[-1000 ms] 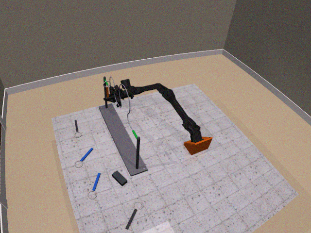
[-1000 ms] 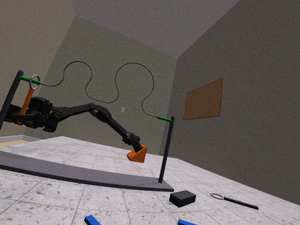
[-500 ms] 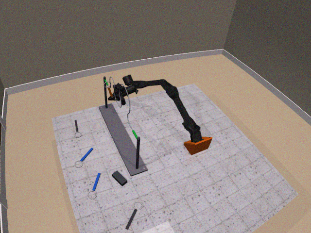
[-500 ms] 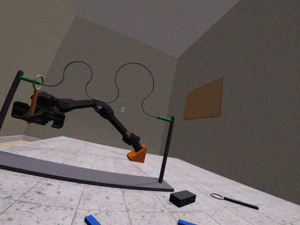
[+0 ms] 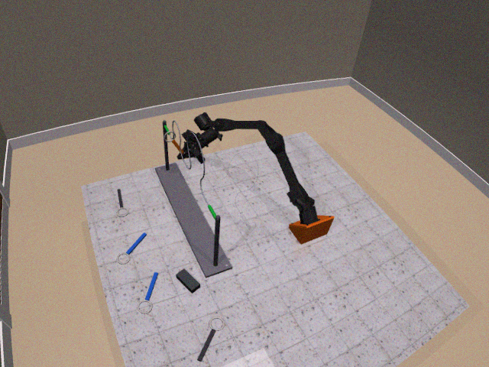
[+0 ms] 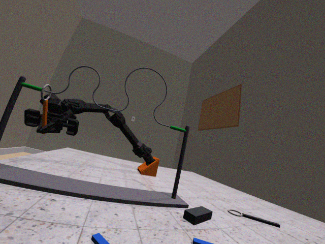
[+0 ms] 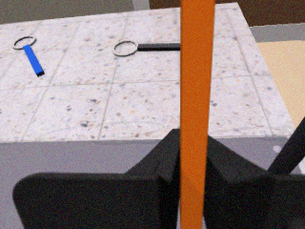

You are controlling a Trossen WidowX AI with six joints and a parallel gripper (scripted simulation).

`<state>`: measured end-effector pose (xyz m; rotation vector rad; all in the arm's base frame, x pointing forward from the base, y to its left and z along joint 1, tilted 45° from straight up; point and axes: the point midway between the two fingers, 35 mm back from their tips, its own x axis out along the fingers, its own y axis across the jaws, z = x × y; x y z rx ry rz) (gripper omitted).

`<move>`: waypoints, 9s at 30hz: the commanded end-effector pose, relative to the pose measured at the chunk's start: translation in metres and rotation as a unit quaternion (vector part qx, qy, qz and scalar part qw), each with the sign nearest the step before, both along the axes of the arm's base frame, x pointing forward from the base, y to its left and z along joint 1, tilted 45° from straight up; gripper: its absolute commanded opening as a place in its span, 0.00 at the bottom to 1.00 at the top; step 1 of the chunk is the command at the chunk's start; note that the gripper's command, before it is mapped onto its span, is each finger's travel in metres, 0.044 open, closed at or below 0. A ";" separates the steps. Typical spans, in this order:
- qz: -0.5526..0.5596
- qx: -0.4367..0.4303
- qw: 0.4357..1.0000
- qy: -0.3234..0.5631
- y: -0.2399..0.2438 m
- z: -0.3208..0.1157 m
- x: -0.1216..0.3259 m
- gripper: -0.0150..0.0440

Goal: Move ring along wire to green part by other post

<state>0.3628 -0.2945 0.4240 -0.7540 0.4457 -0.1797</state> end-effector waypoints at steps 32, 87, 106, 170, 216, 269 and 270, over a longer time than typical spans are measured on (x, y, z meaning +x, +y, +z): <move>-0.004 0.254 0.967 0.015 0.078 -0.043 -0.005 0.00; 0.005 0.668 0.744 0.019 0.207 -0.014 -0.007 0.00; 0.003 0.727 0.686 0.021 0.225 0.005 -0.007 0.00; -0.015 0.555 0.831 0.016 0.218 0.010 -0.007 0.00; -0.035 0.110 0.993 -0.010 0.165 0.011 -0.006 0.00; -0.035 -0.421 0.905 -0.050 0.134 0.062 -0.006 0.00; -0.035 -0.430 0.901 -0.051 0.134 0.063 -0.006 0.00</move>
